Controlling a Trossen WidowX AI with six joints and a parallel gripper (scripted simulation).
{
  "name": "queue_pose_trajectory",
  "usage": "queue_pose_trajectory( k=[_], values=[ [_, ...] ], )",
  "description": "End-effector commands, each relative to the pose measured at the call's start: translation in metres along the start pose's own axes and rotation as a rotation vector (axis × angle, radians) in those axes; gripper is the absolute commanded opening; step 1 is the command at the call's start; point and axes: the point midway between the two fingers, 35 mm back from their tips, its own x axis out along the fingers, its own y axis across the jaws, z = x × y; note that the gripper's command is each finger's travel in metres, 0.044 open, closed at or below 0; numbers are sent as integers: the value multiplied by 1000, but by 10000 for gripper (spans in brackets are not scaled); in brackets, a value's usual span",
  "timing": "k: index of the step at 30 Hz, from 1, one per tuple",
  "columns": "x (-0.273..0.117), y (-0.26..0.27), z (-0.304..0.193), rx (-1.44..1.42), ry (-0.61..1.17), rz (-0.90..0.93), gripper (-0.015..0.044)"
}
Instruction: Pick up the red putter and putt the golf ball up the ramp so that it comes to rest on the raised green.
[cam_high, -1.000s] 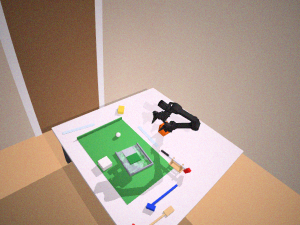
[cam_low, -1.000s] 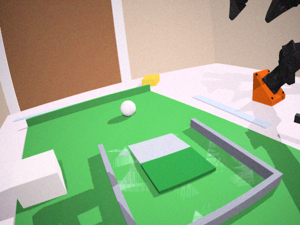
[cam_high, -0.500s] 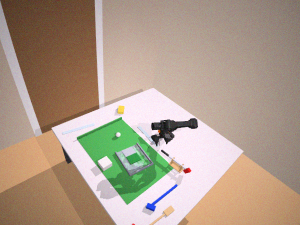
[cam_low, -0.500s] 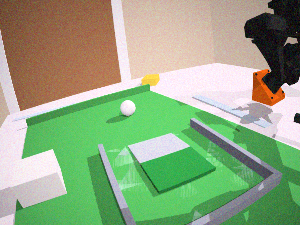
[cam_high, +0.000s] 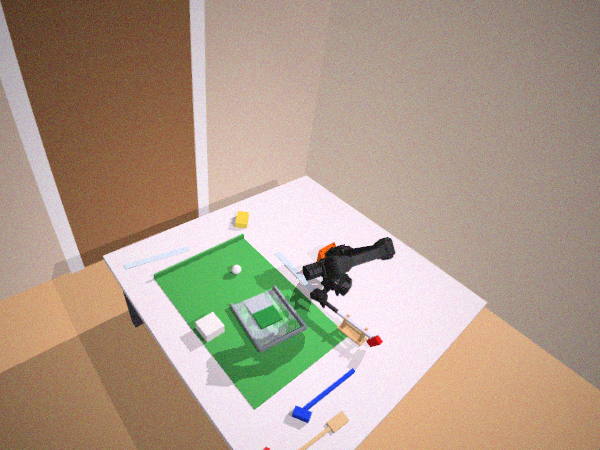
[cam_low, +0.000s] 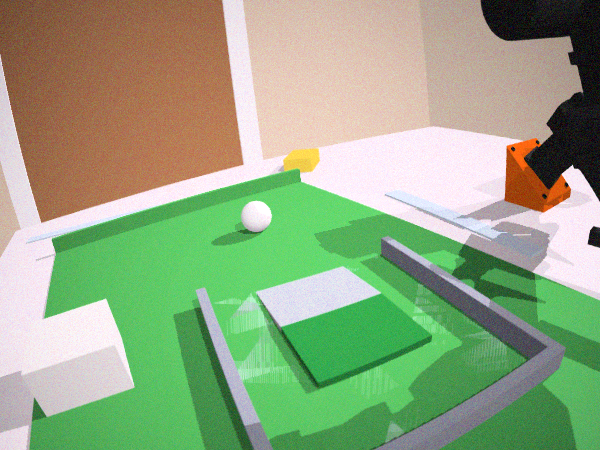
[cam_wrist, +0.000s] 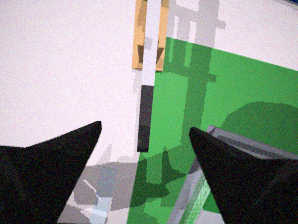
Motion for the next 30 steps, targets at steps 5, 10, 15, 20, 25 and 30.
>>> queue_pose_trajectory(
  k=[5, 10, 15, 20, 25, 30],
  values=[
    [16, 1, -2, -1, -6, 1, 440],
    [33, 2, -6, -2, -7, 0, 440],
    [38, 2, -7, -2, -7, 0, 440],
    [44, 1, -9, -2, -7, 0, 440],
    [52, 1, -11, -2, -7, 0, 440],
    [58, 2, -12, -2, -8, 0, 440]
  ],
)
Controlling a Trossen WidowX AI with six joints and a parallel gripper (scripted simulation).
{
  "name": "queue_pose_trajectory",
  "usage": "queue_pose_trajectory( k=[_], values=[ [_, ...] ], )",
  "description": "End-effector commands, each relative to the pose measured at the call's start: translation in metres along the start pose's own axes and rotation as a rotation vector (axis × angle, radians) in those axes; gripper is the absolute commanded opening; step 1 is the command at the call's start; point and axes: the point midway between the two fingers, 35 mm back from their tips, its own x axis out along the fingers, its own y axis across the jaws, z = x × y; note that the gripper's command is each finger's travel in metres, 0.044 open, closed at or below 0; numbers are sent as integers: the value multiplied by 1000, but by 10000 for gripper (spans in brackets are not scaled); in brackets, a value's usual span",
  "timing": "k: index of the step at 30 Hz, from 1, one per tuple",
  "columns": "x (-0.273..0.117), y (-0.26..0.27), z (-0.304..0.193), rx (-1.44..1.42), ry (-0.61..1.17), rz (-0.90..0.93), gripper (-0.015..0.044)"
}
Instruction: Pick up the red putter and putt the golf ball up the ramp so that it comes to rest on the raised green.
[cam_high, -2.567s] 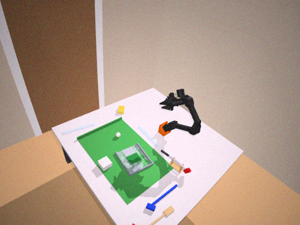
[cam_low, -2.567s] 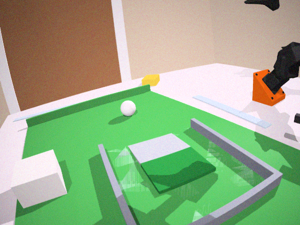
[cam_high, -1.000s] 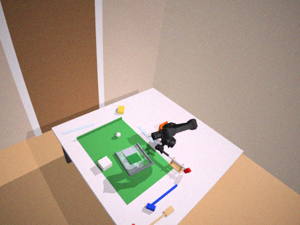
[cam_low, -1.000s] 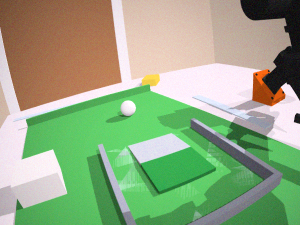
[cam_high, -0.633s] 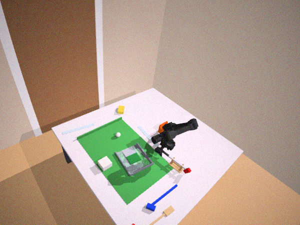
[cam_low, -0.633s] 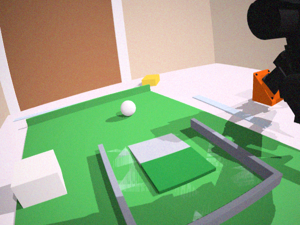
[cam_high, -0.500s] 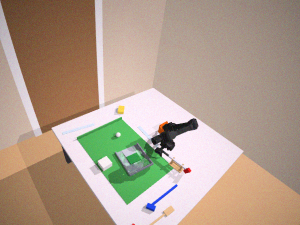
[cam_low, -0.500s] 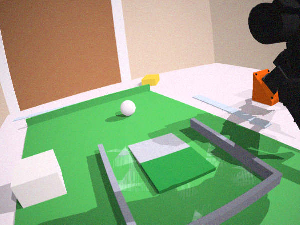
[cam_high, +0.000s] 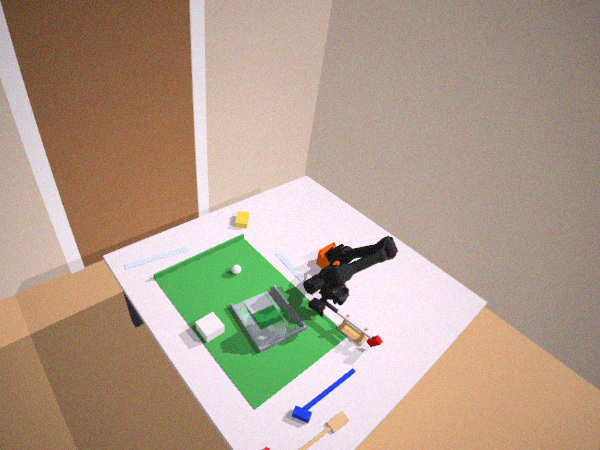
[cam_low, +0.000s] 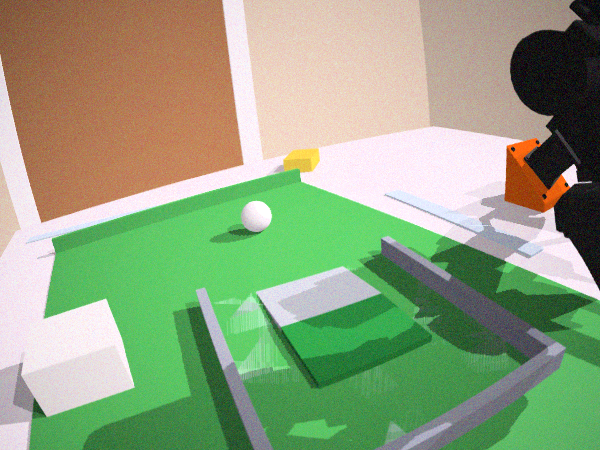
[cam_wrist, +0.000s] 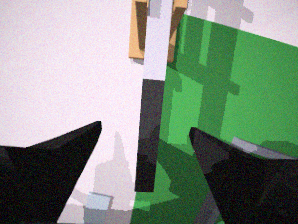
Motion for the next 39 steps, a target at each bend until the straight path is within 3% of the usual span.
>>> queue_pose_trajectory(
  k=[1, 15, 24, 39],
  values=[
    [0, 0, 0, 0, 0, 0, 414],
    [0, 0, 0, 0, 0, 0, 46],
    [-9, -1, 2, 7, 6, -14, 0],
    [-88, 3, 23, 77, 55, -131, 0]
  ],
)
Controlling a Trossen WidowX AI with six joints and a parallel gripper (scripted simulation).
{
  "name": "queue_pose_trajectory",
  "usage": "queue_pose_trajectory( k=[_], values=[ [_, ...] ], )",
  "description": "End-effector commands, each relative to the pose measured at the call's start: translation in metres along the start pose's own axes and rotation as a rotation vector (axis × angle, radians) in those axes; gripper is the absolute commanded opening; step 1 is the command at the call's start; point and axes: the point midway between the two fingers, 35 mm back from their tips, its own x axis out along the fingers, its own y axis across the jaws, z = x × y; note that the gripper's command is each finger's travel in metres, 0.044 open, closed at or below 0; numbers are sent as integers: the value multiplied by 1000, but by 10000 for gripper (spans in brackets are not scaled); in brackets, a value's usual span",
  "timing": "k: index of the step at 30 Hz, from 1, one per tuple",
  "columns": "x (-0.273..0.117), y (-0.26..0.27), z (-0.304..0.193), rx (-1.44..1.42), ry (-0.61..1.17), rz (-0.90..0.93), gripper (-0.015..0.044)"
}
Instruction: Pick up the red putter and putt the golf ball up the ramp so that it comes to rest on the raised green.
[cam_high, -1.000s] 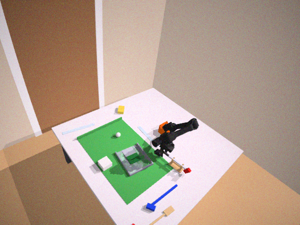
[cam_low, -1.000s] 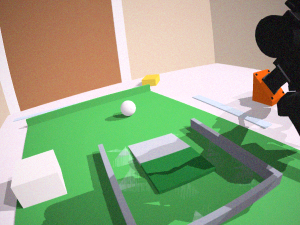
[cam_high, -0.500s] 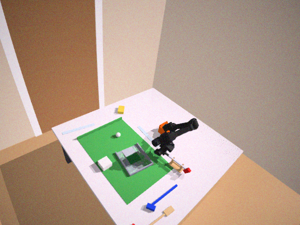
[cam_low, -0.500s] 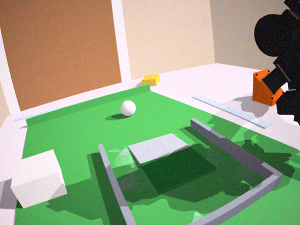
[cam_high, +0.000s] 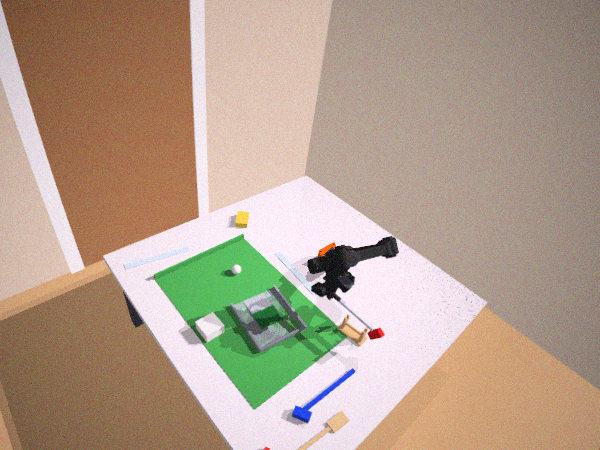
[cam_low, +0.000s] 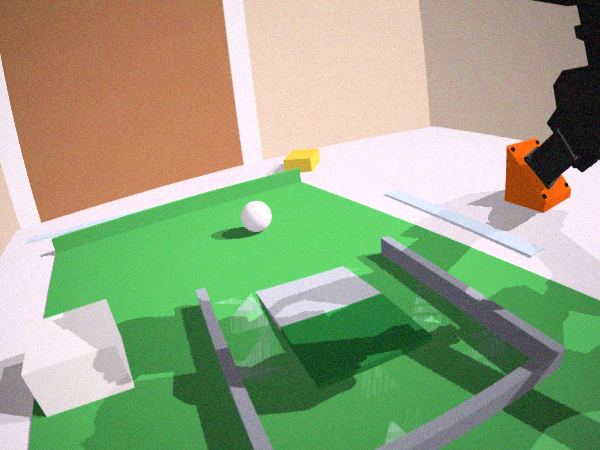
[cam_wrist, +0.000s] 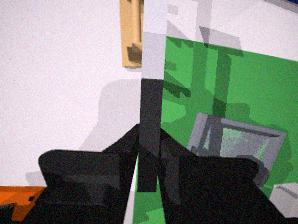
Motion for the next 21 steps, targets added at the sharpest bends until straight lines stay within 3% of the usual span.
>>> queue_pose_trajectory(
  k=[1, 21],
  values=[
    [-18, 2, 7, 0, 10, -33, 0],
    [-51, -45, -85, 414, 129, -76, 0]
  ],
)
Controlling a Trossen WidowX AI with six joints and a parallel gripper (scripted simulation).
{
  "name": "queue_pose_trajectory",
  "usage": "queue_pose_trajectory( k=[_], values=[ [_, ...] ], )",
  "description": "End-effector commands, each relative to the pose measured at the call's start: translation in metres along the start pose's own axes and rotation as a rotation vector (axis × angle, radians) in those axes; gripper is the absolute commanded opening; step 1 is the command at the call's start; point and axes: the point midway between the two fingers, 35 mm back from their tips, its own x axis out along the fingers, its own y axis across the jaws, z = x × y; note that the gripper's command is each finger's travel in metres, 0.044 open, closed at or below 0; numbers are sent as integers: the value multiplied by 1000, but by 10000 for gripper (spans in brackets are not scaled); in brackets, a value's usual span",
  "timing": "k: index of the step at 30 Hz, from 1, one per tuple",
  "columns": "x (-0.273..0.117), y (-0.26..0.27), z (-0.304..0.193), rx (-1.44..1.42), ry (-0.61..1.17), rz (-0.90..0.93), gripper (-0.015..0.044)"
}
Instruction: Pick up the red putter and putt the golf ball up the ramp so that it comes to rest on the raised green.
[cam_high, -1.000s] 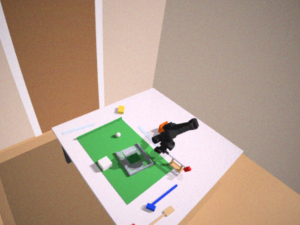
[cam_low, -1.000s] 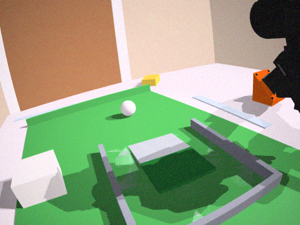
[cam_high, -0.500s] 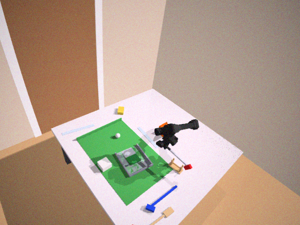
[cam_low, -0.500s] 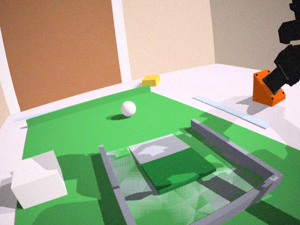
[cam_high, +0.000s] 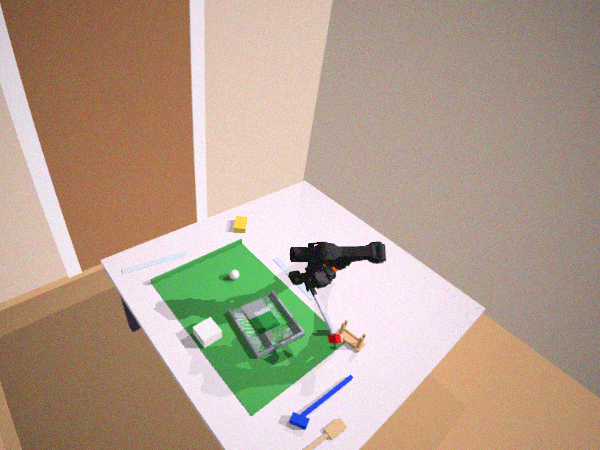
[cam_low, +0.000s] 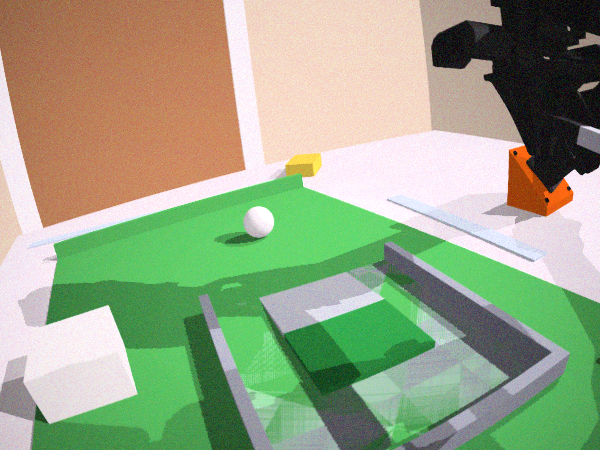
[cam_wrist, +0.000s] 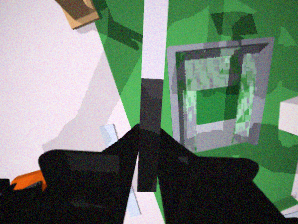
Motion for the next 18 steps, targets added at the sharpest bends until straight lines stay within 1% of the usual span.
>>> queue_pose_trajectory(
  k=[1, 10, 18],
  values=[
    [-7, -15, -17, 83, 21, -17, 0],
    [-18, -42, -72, 278, 61, -29, 0],
    [-27, -56, -123, 440, 74, -44, 0]
  ],
)
